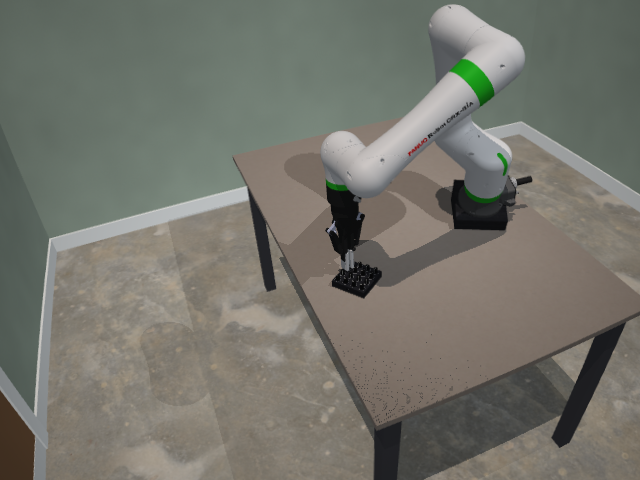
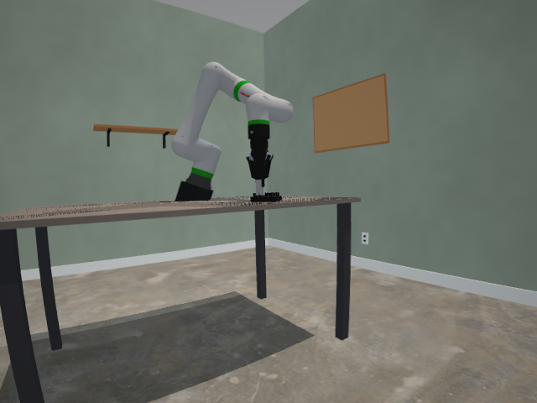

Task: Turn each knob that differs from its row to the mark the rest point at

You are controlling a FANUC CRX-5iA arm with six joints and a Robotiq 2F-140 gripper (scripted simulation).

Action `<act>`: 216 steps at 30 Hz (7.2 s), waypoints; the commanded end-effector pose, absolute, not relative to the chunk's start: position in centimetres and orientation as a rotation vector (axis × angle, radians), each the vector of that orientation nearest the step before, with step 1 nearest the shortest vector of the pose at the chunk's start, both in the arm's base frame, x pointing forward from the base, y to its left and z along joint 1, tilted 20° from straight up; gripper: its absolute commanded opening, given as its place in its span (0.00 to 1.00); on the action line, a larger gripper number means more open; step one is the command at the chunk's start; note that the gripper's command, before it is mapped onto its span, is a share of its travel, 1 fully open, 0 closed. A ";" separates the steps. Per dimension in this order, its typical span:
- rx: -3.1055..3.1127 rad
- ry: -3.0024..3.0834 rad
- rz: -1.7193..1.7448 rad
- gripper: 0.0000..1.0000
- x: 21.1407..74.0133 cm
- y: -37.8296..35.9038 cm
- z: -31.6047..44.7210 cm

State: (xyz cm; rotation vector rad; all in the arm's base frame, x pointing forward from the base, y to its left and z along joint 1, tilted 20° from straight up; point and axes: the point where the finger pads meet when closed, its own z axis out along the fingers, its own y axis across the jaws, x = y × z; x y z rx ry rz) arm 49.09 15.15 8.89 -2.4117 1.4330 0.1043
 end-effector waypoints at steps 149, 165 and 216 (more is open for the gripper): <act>-1.501 2.437 0.318 0.12 48.7 14.0 12.3; -1.501 2.437 0.318 0.12 48.7 13.9 12.5; -1.501 2.437 0.318 1.00 47.7 10.8 21.8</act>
